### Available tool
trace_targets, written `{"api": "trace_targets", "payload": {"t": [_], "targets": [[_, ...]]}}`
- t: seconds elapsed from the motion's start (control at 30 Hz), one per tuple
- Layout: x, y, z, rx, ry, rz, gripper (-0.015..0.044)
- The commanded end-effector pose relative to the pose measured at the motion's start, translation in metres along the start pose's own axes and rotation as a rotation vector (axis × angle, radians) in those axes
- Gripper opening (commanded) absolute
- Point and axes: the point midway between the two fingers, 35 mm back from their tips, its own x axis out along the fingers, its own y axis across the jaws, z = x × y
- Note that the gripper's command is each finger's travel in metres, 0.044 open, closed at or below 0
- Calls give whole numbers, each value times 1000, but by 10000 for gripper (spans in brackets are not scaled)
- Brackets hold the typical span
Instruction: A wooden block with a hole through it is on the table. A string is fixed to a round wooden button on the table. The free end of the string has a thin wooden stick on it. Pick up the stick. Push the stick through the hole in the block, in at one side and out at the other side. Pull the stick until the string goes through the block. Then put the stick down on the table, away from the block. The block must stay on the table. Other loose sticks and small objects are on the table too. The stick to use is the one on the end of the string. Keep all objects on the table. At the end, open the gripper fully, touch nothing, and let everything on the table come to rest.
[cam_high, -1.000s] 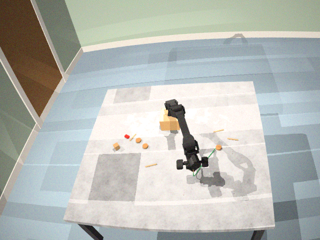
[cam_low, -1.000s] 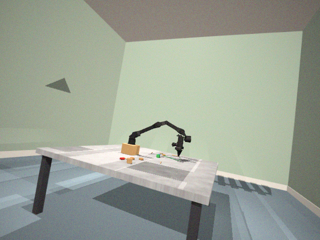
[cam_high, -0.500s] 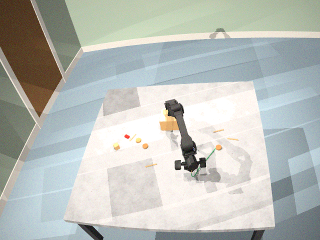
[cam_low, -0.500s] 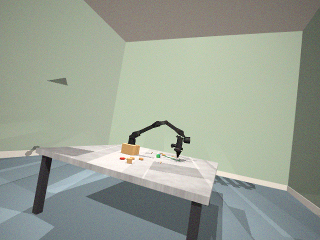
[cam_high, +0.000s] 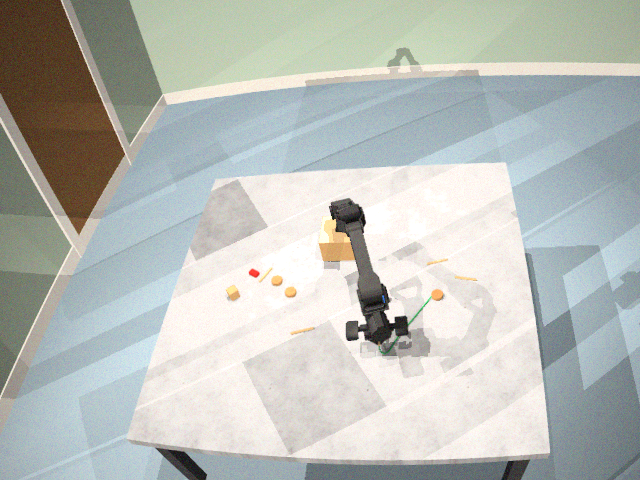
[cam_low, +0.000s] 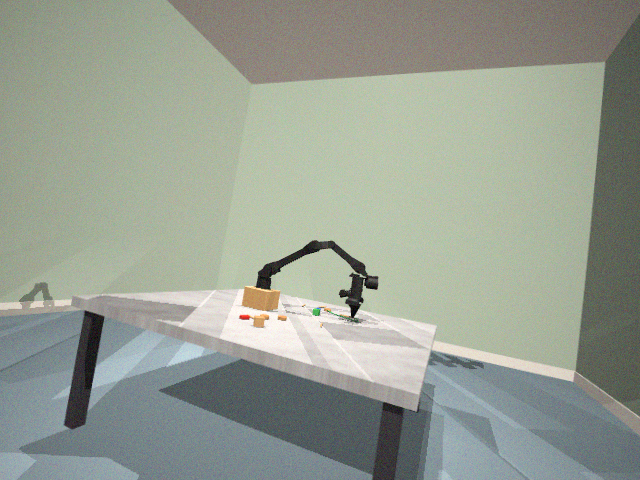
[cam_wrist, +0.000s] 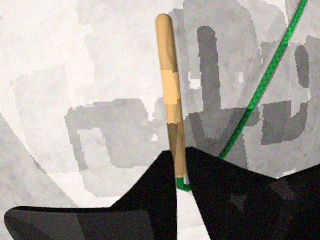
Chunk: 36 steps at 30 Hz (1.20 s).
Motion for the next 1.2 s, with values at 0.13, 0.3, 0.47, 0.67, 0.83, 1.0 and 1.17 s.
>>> {"api": "trace_targets", "payload": {"t": [0.13, 0.3, 0.47, 0.67, 0.83, 1.0, 1.17], "targets": [[6, 8, 5, -2, 3, 1, 0], [8, 11, 8, -2, 5, 2, 0], [8, 11, 10, -2, 4, 2, 0], [8, 10, 16, -2, 4, 2, 0], [8, 10, 21, -2, 4, 2, 0], [8, 10, 26, -2, 4, 2, 0], [8, 9, 32, -2, 3, 1, 0]]}}
